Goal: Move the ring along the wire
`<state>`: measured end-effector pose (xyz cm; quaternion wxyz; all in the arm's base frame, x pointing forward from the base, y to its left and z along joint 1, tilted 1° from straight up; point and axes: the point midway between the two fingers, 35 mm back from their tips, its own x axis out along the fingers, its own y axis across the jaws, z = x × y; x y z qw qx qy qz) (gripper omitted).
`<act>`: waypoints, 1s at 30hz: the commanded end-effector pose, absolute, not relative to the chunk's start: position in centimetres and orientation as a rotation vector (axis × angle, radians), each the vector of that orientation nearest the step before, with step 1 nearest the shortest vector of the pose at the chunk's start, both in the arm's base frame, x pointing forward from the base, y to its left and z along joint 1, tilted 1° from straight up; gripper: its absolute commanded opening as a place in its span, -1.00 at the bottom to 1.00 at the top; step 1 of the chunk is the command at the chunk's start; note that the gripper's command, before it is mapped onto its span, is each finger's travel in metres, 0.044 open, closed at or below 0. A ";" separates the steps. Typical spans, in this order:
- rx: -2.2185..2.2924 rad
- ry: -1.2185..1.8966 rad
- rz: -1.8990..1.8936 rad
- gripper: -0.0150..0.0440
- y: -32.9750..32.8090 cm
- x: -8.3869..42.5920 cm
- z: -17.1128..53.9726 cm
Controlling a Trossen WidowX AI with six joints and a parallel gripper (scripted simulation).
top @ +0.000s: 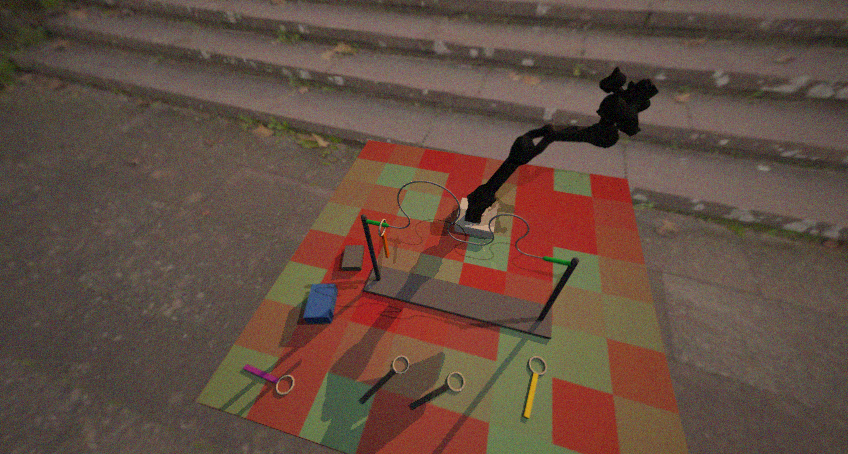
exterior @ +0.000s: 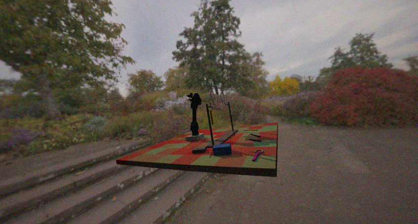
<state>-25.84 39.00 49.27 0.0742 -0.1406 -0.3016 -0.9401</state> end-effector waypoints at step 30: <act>-1.002 -0.390 -3.665 0.05 45.3 4.9 49.3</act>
